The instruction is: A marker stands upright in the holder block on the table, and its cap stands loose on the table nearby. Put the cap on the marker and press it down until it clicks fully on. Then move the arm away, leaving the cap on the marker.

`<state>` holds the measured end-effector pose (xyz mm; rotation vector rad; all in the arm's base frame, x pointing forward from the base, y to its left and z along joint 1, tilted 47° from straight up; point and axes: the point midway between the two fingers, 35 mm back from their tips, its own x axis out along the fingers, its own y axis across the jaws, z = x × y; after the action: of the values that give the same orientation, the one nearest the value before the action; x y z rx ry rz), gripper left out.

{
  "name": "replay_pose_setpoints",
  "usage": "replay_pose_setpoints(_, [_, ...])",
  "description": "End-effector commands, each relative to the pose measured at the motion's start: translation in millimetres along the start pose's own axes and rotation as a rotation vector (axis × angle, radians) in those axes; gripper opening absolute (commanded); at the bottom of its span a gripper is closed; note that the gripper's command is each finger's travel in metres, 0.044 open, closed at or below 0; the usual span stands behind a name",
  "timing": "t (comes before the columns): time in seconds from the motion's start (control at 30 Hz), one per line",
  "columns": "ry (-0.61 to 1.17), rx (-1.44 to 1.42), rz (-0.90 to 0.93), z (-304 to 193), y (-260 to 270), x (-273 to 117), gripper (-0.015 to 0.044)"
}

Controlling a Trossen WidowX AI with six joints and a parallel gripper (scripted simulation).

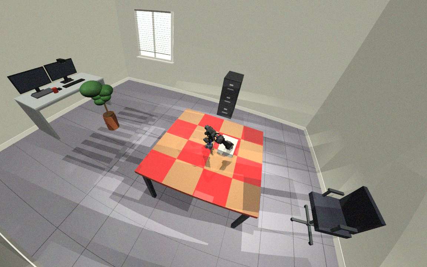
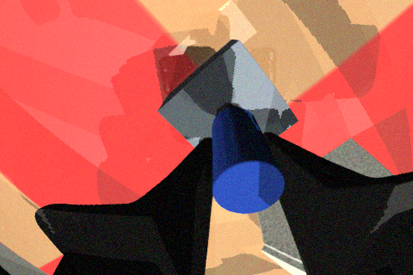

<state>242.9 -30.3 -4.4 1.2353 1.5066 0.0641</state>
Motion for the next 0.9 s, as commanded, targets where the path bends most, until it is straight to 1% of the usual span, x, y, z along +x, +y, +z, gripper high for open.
replay_pose_setpoints(0.0, [0.000, 0.000, 0.000, 0.1, 0.0, -0.1, 0.0210])
replay_pose_setpoints(0.3, [0.000, 0.000, 0.000, 0.1, 0.0, -0.1, 0.0440])
replay_pose_setpoints(0.4, [-0.002, 0.000, -0.002, 1.6, 0.0, -9.3, 0.0440])
replay_pose_setpoints(0.5, [-0.003, 0.001, -0.005, 3.0, -0.5, -53.0, 0.0440])
replay_pose_setpoints(0.57, [-0.001, 0.001, -0.003, 0.8, -0.7, -72.8, 0.0440])
replay_pose_setpoints(0.77, [-0.001, 0.001, -0.002, 0.4, -0.7, -75.3, 0.0440])
replay_pose_setpoints(0.83, [-0.001, -0.067, -0.002, 0.5, -0.7, -74.3, 0.0387])
replay_pose_setpoints(0.87, [-0.001, -0.152, -0.001, 0.7, -0.7, -73.1, 0.0361])
